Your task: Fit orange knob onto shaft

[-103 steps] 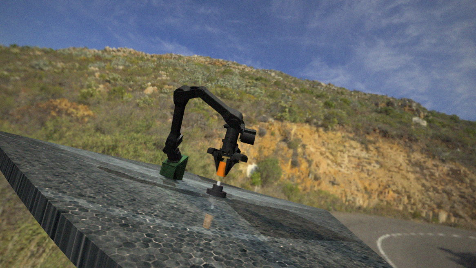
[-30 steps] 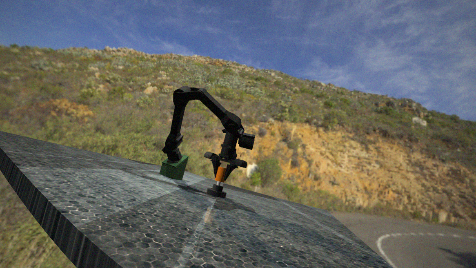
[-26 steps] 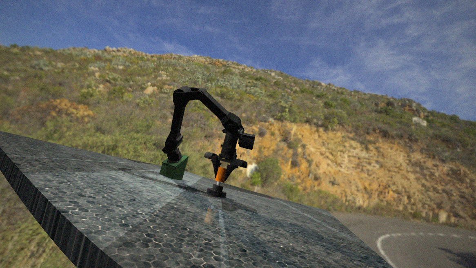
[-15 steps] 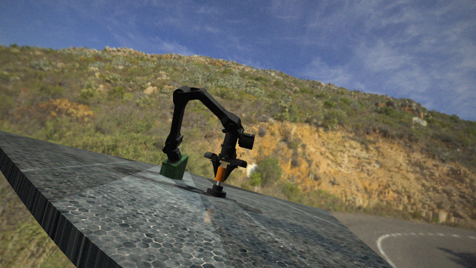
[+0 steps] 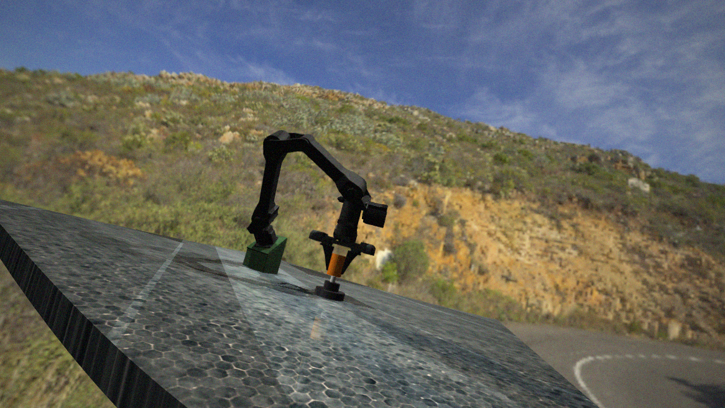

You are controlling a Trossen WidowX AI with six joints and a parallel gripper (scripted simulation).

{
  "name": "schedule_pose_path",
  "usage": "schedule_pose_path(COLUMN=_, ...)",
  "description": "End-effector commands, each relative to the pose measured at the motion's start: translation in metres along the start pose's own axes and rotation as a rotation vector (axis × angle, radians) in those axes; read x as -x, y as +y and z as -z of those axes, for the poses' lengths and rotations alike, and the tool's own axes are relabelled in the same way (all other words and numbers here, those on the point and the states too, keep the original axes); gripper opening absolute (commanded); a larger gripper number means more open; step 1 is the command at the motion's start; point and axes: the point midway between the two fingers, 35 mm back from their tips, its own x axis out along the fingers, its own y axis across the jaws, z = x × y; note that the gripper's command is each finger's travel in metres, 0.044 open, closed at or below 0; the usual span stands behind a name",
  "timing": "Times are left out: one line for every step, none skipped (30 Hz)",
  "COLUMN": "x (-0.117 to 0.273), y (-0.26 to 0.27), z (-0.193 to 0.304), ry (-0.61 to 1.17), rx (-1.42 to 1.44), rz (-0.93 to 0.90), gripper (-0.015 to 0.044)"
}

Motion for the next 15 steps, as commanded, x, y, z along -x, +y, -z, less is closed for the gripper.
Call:
schedule_pose_path(x=0.0007, y=-0.0021, z=0.0002, ry=0.002, rx=0.008, rz=0.005, gripper=0.0000)
schedule_pose_path(x=0.0010, y=-0.0024, z=0.0003, ry=0.002, rx=0.008, rz=0.005, gripper=0.0000)
schedule_pose_path(x=0.0013, y=-0.0026, z=0.0004, ry=0.002, rx=0.008, rz=0.005, gripper=0.0000)
schedule_pose_path(x=0.0016, y=-0.0027, z=0.0006, ry=0.002, rx=0.008, rz=0.005, gripper=0.0000)
schedule_pose_path(x=0.0018, y=-0.0027, z=0.0007, ry=0.002, rx=0.008, rz=0.005, gripper=0.0000)
schedule_pose_path(x=0.0004, y=-0.0027, z=0.0008, ry=0.002, rx=0.008, rz=0.005, gripper=0.0000)
schedule_pose_path(x=-0.0010, y=-0.0024, z=0.0009, ry=0.002, rx=0.008, rz=0.005, gripper=0.0000)
schedule_pose_path(x=-0.0010, y=-0.0022, z=0.0008, ry=0.002, rx=0.008, rz=0.005, gripper=0.0000)
schedule_pose_path(x=-0.0014, y=-0.0021, z=0.0008, ry=0.002, rx=0.008, rz=0.005, gripper=0.0000)
schedule_pose_path(x=-0.0018, y=-0.0018, z=0.0007, ry=0.002, rx=0.008, rz=0.005, gripper=0.0000)
schedule_pose_path(x=-0.0013, y=-0.0018, z=0.0007, ry=0.002, rx=0.008, rz=0.005, gripper=0.0000)
schedule_pose_path(x=-0.0013, y=-0.0015, z=0.0004, ry=0.002, rx=0.008, rz=0.004, gripper=0.0000)
schedule_pose_path(x=-0.0013, y=-0.0011, z=0.0002, ry=0.002, rx=0.008, rz=0.004, gripper=0.0000)
schedule_pose_path(x=-0.0013, y=-0.0008, z=0.0001, ry=0.002, rx=0.008, rz=0.004, gripper=0.0000)
schedule_pose_path(x=-0.0013, y=-0.0005, z=0.0001, ry=0.002, rx=0.008, rz=0.004, gripper=0.0000)
